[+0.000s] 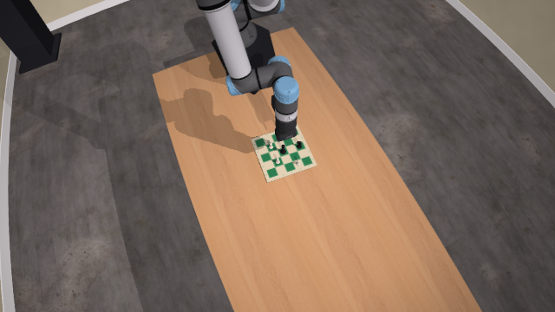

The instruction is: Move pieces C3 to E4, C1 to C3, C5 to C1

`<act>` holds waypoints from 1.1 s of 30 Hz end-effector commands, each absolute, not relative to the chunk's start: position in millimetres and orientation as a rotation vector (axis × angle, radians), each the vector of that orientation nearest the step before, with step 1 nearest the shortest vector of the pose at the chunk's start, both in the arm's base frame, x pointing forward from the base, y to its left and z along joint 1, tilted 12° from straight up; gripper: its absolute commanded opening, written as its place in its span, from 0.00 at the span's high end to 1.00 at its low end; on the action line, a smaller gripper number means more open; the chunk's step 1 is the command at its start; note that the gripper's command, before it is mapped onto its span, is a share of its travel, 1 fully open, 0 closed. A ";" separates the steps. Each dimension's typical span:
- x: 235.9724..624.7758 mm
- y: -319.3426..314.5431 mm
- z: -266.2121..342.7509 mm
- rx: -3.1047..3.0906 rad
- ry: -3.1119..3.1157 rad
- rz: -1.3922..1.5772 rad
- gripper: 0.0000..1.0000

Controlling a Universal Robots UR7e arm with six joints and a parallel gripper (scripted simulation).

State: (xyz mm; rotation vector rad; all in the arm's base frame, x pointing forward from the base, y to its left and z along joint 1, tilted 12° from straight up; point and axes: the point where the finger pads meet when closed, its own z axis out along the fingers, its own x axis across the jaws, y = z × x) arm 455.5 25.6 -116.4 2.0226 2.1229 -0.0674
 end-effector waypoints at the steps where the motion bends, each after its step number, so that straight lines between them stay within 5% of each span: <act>1: 455.2 26.3 -112.5 2.023 2.123 -0.067 0.21; 2: 455.2 26.3 -112.5 2.023 2.123 -0.067 0.21; 3: 455.2 26.3 -112.5 2.023 2.123 -0.067 0.00; 33: 455.0 26.9 -112.7 2.036 2.109 -0.065 0.00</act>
